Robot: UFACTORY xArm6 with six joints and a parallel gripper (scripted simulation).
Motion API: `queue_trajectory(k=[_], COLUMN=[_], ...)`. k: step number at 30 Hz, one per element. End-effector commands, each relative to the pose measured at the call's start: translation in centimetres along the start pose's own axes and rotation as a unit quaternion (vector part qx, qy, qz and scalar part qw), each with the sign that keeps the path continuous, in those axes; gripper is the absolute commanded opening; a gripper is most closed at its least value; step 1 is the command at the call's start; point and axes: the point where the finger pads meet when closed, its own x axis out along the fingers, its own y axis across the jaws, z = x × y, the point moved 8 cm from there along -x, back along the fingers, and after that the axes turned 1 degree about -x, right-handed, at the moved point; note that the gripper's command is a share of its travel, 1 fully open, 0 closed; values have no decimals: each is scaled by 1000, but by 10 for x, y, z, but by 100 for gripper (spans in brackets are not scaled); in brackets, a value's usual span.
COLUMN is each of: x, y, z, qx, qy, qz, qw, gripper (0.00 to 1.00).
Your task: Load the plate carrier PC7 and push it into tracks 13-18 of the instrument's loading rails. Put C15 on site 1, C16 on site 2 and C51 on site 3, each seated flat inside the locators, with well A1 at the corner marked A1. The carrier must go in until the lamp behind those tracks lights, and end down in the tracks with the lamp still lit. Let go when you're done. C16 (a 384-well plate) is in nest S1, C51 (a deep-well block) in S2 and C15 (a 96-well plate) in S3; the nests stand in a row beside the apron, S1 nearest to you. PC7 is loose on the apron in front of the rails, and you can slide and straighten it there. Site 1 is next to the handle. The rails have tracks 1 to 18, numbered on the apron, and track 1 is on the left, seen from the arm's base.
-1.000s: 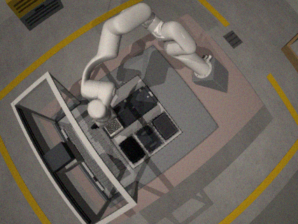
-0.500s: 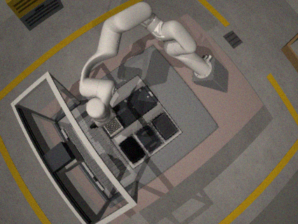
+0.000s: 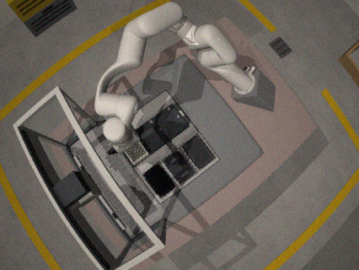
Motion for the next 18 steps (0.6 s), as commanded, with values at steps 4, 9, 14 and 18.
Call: queue_trajectory(k=[4,9,14,18], x=[-1,1,4,6], y=[3,18,37,52], z=[3,16,32,45], qx=[0,0,0,0], qy=[-1,-1,-1,-1], qz=[-1,-1,-1,-1], qw=[1000,1000,1000,1000], gripper=[100,100,100,100])
